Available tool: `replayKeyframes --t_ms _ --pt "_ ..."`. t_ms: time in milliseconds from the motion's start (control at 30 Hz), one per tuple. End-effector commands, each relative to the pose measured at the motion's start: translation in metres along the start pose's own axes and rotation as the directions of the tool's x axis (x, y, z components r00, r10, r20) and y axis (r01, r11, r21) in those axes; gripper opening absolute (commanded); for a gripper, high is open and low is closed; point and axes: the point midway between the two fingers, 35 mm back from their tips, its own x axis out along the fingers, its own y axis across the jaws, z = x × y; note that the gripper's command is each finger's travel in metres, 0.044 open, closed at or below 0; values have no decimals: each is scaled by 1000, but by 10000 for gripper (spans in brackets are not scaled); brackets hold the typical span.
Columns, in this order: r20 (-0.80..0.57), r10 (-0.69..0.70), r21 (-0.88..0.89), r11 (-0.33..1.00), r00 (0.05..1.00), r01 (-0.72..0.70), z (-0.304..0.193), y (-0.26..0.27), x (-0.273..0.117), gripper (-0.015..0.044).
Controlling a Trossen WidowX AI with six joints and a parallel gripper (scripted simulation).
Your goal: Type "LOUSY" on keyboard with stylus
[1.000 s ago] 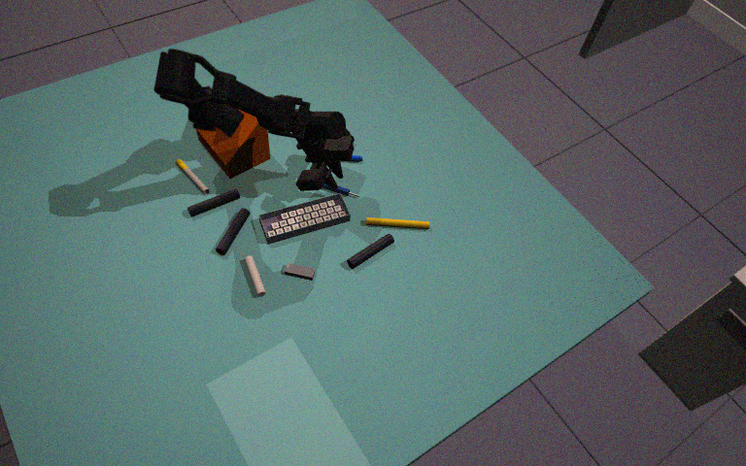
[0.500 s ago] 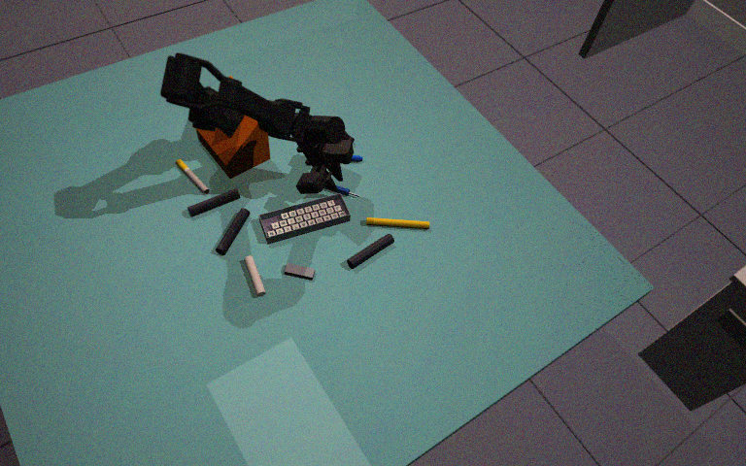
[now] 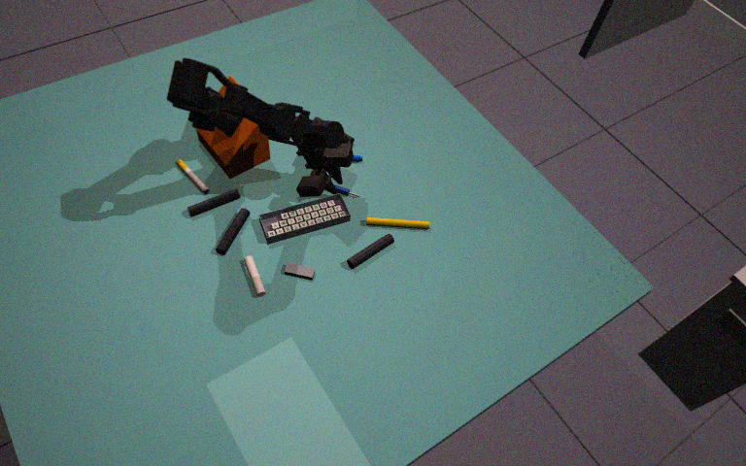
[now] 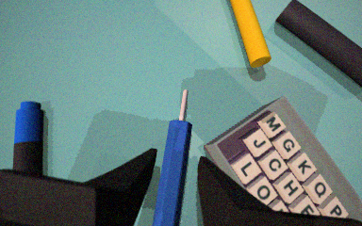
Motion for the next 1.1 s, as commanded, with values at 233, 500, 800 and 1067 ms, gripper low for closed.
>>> replayKeyframes --t_ms 233,500,800,1067 --pt "0 4 -6 1000 1000 -4 -4 1 6 150" --pt "-1 0 -1 1000 1000 0 -3 0 4 0" --pt "-1 1 -1 1000 1000 -1 0 0 1 0" --pt "0 5 0 1000 1000 -5 17 1 -25 0"
